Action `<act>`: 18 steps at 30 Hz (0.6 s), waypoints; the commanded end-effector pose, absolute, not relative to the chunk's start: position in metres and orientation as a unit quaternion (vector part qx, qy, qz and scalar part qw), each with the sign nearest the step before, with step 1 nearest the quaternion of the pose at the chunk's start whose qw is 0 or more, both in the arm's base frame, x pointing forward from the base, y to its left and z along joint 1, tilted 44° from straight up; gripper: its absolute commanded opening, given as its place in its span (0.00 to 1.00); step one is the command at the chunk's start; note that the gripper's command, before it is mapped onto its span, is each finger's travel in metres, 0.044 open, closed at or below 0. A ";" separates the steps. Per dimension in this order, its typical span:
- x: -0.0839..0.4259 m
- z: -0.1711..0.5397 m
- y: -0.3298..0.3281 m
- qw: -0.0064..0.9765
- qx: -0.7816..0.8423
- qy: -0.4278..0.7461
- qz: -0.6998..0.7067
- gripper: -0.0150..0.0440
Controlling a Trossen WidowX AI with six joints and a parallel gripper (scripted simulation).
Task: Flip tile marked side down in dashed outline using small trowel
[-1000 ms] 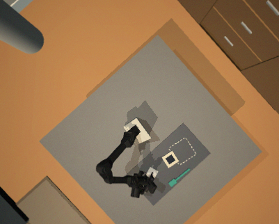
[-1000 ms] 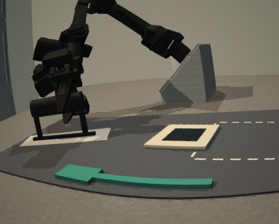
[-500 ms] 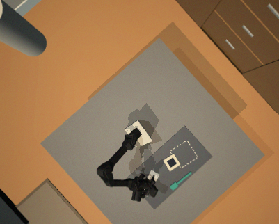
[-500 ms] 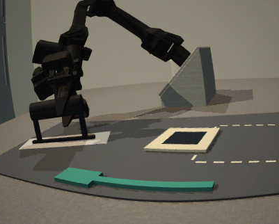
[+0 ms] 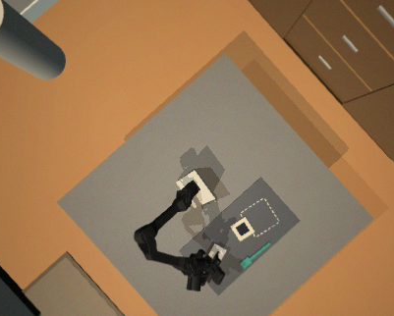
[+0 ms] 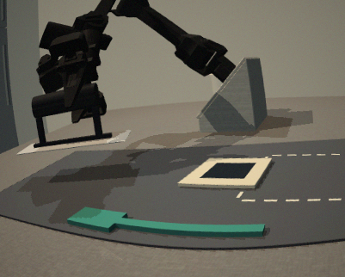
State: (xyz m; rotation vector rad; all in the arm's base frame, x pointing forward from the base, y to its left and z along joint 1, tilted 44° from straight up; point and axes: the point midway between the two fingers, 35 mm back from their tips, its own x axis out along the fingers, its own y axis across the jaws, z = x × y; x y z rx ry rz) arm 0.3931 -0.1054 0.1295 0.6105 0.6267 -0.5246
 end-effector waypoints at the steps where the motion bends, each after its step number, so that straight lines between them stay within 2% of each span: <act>1: 0.397 0.121 -0.095 0.876 0.292 0.282 -0.260 0.25; 9: 0.396 0.088 -0.074 0.881 0.300 0.198 -0.308 0.25; 18: 0.370 0.066 -0.050 0.875 0.329 0.090 -0.344 0.25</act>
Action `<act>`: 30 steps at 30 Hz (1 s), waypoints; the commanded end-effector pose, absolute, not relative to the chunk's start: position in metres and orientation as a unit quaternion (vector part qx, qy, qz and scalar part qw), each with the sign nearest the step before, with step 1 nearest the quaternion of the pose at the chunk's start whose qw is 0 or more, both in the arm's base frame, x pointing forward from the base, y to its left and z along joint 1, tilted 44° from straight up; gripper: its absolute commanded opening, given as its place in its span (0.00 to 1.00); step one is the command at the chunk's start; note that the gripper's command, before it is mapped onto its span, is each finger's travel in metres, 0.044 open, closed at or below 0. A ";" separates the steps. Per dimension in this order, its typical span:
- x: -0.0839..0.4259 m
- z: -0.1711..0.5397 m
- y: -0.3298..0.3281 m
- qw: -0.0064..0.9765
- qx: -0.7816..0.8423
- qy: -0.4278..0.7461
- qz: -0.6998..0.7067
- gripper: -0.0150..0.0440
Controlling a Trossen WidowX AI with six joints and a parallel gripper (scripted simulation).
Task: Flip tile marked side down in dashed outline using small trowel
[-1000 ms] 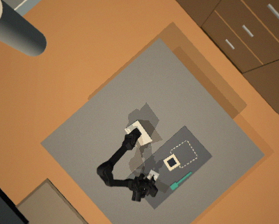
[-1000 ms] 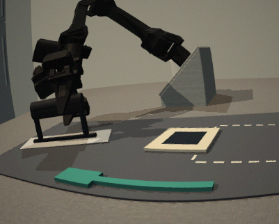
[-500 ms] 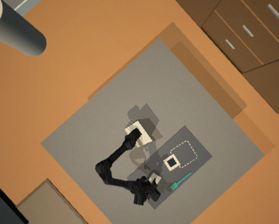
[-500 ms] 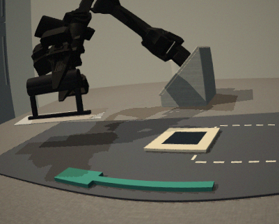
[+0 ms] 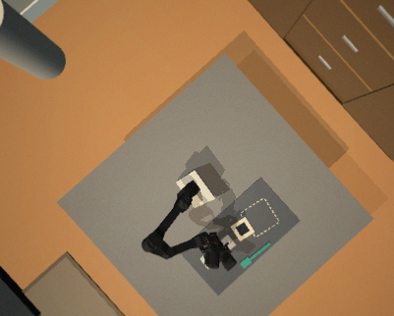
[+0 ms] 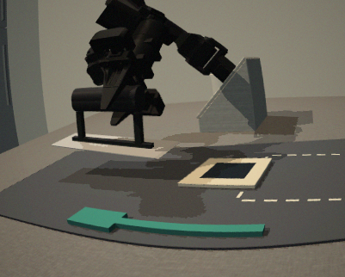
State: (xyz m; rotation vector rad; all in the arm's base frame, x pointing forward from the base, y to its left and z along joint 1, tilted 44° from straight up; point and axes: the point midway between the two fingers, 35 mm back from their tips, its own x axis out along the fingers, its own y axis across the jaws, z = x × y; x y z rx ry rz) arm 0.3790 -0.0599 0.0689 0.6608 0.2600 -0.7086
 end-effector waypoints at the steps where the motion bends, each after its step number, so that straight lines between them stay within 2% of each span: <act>1: 0.368 0.065 -0.049 0.874 0.331 0.084 -0.346 0.25; 30: 0.370 0.037 -0.068 0.874 0.331 0.081 -0.346 0.25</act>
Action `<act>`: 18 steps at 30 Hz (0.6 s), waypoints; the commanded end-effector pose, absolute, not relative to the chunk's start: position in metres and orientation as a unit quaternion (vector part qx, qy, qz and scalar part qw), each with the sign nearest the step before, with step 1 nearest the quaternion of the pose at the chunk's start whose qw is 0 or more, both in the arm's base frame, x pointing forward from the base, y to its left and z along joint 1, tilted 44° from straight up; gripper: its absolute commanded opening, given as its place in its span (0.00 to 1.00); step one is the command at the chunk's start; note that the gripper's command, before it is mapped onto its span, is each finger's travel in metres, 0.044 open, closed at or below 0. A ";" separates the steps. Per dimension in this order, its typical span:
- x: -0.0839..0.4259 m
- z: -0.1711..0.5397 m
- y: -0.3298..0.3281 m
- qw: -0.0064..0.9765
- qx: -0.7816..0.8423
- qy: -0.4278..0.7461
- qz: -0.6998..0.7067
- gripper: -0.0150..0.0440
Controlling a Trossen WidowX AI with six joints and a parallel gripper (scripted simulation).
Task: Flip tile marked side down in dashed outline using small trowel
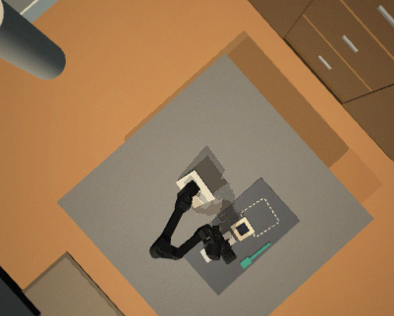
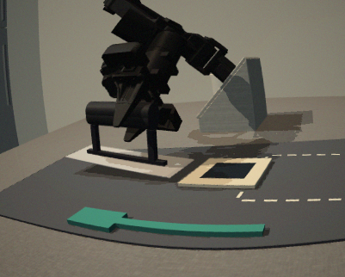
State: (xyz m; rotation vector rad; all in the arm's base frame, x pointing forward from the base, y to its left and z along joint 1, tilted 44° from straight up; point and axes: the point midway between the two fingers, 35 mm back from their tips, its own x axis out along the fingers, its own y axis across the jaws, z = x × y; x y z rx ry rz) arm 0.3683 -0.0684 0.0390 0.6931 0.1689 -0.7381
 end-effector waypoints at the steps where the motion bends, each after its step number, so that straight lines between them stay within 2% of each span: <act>1: 0.370 0.035 -0.069 0.874 0.331 0.081 -0.346 0.25; 18: 0.372 0.019 -0.060 0.874 0.332 0.083 -0.346 0.25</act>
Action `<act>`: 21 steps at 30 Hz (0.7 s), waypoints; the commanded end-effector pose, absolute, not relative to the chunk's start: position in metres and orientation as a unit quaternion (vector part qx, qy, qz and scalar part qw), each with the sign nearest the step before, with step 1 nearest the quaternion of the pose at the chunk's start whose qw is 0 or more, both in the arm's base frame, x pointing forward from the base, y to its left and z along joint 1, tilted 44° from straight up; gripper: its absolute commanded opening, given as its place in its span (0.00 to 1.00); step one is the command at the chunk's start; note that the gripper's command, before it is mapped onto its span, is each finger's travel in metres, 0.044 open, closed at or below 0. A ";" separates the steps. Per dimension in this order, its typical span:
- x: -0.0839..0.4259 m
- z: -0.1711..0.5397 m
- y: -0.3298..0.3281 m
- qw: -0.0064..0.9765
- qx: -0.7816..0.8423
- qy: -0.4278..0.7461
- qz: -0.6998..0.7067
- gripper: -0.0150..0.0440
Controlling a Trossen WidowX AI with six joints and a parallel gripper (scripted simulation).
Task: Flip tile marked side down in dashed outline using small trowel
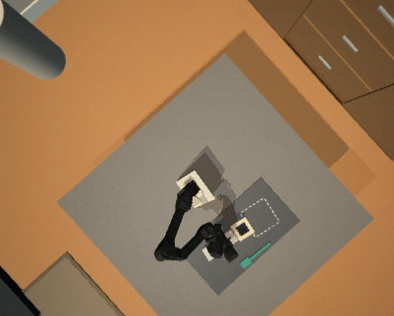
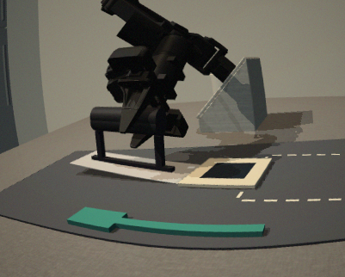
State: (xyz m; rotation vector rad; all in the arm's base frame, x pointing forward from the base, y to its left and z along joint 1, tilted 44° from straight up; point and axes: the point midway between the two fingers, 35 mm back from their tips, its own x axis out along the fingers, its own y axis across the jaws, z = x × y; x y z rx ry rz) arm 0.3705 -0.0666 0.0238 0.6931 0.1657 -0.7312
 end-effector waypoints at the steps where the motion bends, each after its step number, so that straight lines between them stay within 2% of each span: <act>1: 0.372 0.018 -0.059 0.874 0.332 0.083 -0.346 0.25; 21: 0.374 -0.004 -0.036 0.874 0.332 0.081 -0.346 0.25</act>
